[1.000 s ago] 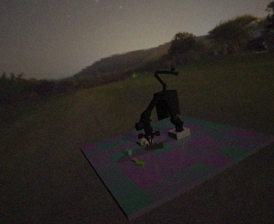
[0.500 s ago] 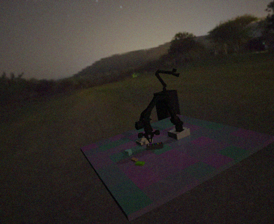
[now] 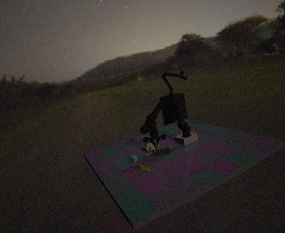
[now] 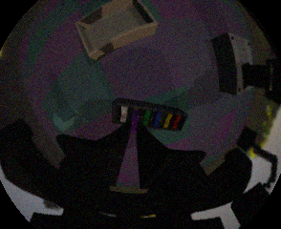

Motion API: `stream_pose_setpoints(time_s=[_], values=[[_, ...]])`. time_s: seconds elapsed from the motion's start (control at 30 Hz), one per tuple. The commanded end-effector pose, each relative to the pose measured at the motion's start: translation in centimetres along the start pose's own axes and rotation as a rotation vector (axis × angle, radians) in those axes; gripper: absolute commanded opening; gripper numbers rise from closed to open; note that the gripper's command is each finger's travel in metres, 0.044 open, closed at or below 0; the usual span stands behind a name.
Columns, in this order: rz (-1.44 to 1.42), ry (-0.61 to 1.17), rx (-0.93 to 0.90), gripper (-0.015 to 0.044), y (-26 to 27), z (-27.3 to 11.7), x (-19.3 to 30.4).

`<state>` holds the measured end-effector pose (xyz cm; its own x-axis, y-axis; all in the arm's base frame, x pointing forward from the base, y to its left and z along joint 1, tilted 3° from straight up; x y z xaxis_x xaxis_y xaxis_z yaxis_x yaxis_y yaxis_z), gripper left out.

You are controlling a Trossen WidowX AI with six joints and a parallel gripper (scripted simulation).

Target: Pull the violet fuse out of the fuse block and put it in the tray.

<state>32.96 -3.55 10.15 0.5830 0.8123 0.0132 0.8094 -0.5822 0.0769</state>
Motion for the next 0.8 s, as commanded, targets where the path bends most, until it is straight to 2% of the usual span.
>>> stream_pose_setpoints(time_s=[0.0, 0.77], values=[[0.001, -0.003, -0.001, 0.0, 0.0, -0.2, 0.0], [0.001, -0.003, -0.001, 0.0, 0.0, -2.3, 0.0]])
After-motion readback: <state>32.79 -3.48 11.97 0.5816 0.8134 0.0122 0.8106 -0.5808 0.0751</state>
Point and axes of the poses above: the point midway between the two fingers, 35 mm back from their tips, its own z axis out along the fingers, its own y axis across the jaws, x = y × z, the point moved 4 cm from there along -z, back along the fingers, and after that the axes turned 4 degrees about -z, right-handed, at the moved point
